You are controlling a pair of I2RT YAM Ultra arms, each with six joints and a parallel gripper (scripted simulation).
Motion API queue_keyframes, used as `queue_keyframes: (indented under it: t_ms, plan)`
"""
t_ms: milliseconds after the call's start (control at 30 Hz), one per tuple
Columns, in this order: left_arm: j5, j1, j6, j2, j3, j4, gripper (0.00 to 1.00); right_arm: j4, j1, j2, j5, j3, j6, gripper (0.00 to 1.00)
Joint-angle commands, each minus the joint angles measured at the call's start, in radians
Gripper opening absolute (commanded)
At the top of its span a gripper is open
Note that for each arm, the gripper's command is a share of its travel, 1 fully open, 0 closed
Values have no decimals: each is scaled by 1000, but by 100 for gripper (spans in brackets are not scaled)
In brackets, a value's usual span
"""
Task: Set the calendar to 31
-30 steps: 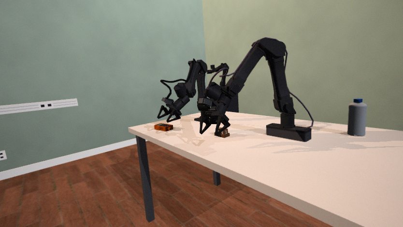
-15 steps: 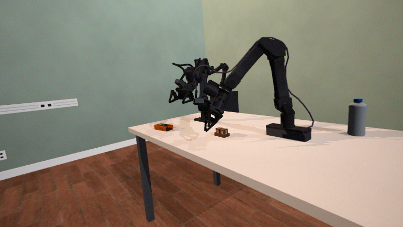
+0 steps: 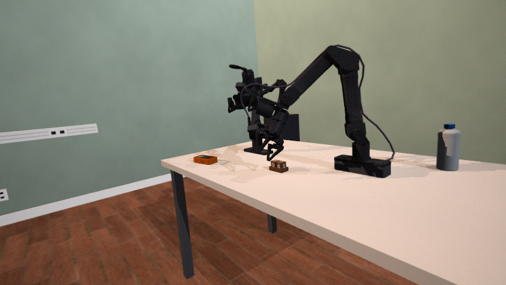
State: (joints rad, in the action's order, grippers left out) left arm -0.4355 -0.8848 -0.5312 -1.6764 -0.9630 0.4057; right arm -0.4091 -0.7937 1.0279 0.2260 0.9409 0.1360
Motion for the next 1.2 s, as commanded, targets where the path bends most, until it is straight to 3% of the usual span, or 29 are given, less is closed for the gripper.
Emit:
queue_keyframes:
  t_ms: [0,833,1000,1167]
  plan:
    - [17,-41,-179,43,-51,84,100,-117,-39,-89,-38,59,6,100]
    - [61,-282,-907,92,-154,421,100,-591,-273,-491,-156,151,4,100]
    - [68,-347,-1093,108,-173,497,100,-694,-254,-596,-251,155,-40,100]
    - [77,-404,-1256,121,-196,572,100,-792,-266,-685,-234,166,-29,100]
